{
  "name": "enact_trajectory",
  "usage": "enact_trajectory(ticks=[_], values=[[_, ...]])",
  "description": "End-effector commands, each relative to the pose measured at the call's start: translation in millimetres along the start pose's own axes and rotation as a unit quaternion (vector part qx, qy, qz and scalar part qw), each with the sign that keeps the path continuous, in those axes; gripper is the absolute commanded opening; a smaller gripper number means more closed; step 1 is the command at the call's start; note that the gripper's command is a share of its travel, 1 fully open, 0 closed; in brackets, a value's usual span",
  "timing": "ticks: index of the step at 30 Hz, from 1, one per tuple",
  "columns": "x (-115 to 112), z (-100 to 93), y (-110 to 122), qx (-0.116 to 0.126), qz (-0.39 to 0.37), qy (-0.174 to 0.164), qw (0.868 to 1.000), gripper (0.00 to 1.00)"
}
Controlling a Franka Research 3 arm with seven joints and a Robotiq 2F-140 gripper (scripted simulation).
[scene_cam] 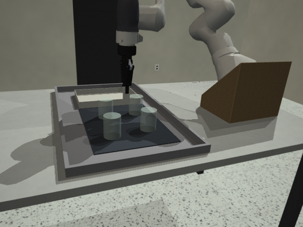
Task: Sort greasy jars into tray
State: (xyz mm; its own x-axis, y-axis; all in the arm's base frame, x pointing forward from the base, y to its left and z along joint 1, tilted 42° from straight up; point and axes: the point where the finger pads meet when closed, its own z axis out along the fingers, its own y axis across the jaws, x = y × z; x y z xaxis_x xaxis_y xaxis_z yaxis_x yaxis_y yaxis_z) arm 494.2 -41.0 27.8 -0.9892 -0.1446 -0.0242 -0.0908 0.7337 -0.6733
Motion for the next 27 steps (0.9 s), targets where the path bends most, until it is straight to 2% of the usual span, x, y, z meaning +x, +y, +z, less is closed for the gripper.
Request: enact_trajectory(ticks=[1, 27], values=[[0.1, -0.9, 1.1, -0.001, 0.001, -0.002, 1.0, 0.0], [3.3, -2.8, 1.1, -0.001, 0.001, -0.002, 1.0, 0.0]])
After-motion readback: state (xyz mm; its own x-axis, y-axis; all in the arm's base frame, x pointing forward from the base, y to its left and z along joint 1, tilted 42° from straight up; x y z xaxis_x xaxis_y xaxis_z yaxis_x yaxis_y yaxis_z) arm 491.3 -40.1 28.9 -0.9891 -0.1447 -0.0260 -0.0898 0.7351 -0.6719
